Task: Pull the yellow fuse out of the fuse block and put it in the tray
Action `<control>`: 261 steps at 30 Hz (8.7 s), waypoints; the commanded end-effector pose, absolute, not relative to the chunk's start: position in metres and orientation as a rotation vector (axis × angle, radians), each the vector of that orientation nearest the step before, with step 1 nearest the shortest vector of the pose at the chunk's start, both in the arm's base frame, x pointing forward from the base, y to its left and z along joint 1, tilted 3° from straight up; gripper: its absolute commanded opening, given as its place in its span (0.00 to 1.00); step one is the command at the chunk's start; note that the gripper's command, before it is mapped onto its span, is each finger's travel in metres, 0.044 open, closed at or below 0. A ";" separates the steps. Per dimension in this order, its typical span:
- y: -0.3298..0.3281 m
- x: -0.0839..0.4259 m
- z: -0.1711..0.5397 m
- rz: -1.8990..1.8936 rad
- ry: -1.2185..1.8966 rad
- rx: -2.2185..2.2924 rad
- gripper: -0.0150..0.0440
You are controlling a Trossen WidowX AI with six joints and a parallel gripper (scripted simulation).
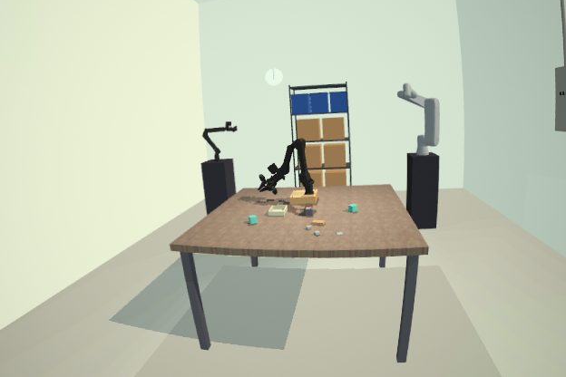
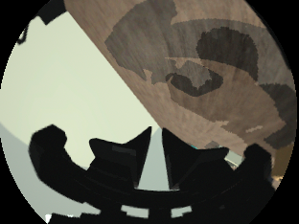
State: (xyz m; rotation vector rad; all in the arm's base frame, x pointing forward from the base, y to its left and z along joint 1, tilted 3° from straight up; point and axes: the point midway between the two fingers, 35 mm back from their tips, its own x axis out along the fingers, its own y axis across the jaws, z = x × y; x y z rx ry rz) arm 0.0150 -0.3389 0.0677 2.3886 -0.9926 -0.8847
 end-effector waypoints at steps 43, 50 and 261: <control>0.035 0.301 0.066 -1.107 1.189 1.124 0.38; 0.035 0.301 0.065 -1.107 1.189 1.124 0.38; -0.129 0.290 0.094 -1.115 1.182 1.114 0.25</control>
